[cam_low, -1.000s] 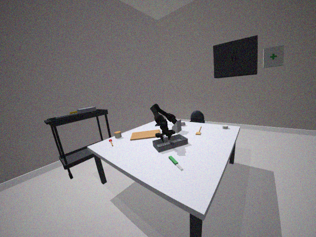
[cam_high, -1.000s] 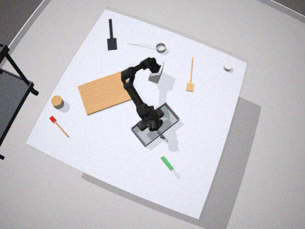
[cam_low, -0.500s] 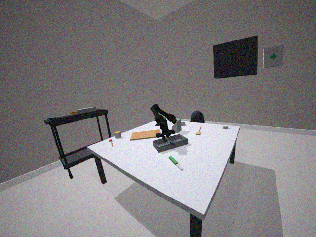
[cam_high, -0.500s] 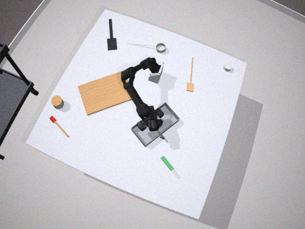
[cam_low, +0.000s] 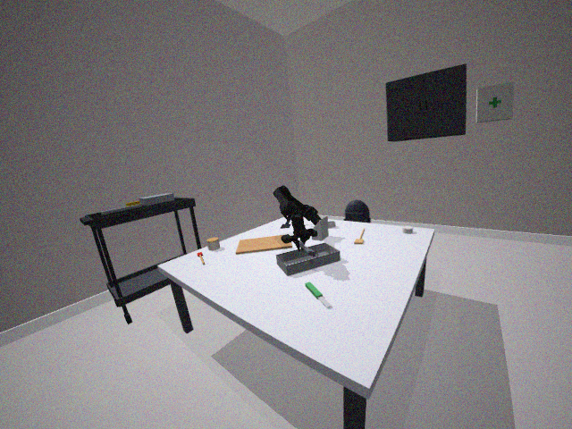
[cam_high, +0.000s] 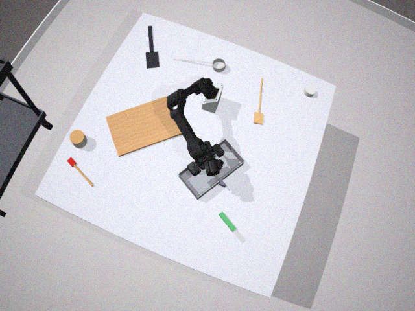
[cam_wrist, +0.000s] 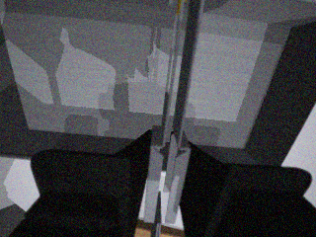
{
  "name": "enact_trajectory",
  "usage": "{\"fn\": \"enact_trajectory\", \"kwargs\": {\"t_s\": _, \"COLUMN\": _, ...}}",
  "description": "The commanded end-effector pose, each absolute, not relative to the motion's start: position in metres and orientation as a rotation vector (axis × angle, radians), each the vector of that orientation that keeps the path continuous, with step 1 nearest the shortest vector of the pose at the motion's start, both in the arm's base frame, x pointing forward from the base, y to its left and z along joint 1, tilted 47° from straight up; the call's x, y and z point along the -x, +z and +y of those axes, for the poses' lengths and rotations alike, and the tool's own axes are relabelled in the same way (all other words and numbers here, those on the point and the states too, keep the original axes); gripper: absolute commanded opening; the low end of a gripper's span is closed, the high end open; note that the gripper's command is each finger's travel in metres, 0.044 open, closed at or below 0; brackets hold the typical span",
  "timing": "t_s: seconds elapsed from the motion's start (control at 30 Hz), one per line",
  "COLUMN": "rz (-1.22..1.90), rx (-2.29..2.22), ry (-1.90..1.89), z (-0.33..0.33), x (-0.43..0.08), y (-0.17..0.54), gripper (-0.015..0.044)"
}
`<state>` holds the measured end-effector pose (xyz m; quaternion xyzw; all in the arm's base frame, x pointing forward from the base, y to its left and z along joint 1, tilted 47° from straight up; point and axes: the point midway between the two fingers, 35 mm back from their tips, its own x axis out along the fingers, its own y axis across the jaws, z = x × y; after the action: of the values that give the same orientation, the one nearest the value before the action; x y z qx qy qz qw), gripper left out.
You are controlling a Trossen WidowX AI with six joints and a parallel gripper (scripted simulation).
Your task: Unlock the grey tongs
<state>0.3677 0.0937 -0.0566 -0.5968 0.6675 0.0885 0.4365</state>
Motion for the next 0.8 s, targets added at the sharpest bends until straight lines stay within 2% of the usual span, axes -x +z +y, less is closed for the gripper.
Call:
{"fn": "enact_trajectory", "kwargs": {"t_s": 0.0, "rz": 1.647, "rx": 1.474, "ry": 0.217, "z": 0.103, "x": -0.368, "y": -0.045, "gripper": -0.0150}}
{"fn": "enact_trajectory", "kwargs": {"t_s": 0.37, "rz": 1.647, "rx": 1.456, "ry": 0.192, "z": 0.096, "x": -0.370, "y": -0.040, "gripper": -0.0150}}
{"fn": "enact_trajectory", "kwargs": {"t_s": 0.77, "rz": 1.597, "rx": 1.231, "ry": -0.039, "z": 0.045, "x": -0.384, "y": 0.018, "gripper": -0.0150}}
